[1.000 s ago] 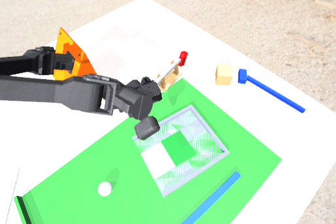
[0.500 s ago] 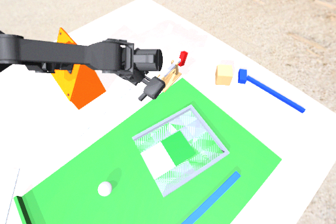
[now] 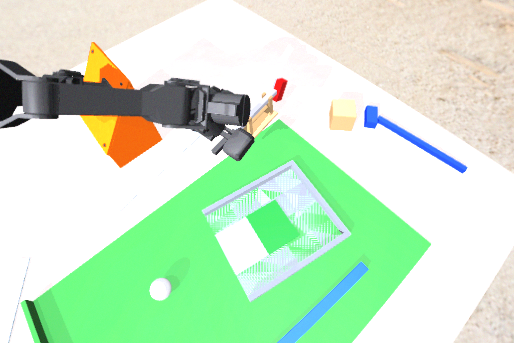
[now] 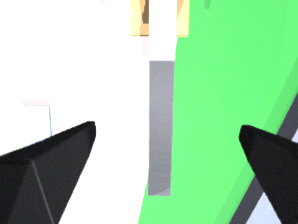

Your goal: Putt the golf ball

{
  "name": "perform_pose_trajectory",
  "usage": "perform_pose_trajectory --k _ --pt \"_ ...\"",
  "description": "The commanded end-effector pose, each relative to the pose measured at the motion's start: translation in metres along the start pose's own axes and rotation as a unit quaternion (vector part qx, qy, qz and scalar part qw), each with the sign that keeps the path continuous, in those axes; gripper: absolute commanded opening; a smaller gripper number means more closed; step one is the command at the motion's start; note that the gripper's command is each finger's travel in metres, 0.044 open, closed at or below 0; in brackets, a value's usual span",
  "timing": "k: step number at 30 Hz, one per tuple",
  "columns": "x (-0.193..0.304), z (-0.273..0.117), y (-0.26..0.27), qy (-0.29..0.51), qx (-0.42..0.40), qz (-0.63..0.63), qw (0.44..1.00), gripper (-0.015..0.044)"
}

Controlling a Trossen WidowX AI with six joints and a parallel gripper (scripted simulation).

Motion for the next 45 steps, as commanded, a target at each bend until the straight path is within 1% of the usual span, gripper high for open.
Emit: perform_pose_trajectory --k 1,22,37,45 --pt "0.004 0.009 0.003 0.004 -0.003 -0.005 1.000 0.0440" --pt "0.010 0.031 0.001 0.005 -0.003 -0.005 1.000 0.0440" --pt "0.008 0.028 0.000 0.002 -0.002 -0.001 1.000 0.0046" --pt "0.007 0.025 0.000 0.002 -0.002 -0.001 1.000 0.0000"
Point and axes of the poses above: the point midway between the two fingers, 35 mm back from their tips, its own z axis out along the fingers, its own y axis across the jaws, x = y × z, the point moved 7 cm from there along -z, back along the fingers, and after that the axes turned 15 degrees about z, right-handed, at the moved point
